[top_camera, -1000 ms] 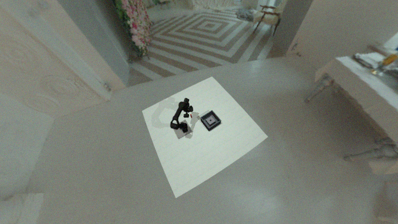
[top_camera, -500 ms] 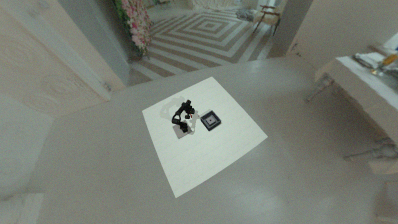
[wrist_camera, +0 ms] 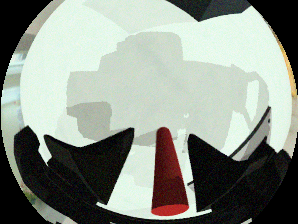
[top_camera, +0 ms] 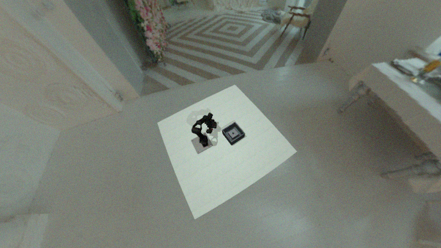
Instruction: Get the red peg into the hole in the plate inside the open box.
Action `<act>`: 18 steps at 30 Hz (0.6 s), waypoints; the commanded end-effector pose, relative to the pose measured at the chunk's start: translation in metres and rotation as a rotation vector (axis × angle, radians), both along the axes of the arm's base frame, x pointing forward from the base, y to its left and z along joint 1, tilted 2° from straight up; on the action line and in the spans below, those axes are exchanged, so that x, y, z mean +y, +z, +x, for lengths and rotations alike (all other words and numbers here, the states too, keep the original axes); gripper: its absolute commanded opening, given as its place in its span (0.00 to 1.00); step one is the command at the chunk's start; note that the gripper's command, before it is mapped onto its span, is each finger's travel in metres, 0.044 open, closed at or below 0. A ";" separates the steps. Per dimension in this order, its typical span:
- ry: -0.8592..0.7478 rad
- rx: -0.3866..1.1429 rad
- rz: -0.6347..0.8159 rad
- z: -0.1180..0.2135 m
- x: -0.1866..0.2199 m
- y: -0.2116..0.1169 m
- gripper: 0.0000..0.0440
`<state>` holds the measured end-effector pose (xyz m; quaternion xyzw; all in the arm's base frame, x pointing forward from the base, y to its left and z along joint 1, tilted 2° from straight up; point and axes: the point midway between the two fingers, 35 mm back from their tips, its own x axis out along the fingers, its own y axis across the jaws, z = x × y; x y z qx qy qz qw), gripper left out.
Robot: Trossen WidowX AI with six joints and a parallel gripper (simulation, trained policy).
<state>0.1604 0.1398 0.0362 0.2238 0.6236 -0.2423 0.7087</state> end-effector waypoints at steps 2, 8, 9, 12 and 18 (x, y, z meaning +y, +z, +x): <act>-0.024 0.025 -0.042 0.000 -0.007 -0.010 0.29; -0.031 0.055 -0.088 -0.001 -0.011 -0.013 0.00; -0.030 0.059 -0.094 -0.001 -0.011 -0.013 0.00; -0.027 0.017 -0.116 0.009 -0.015 0.000 0.00; -0.021 -0.041 -0.134 0.022 -0.020 0.027 0.00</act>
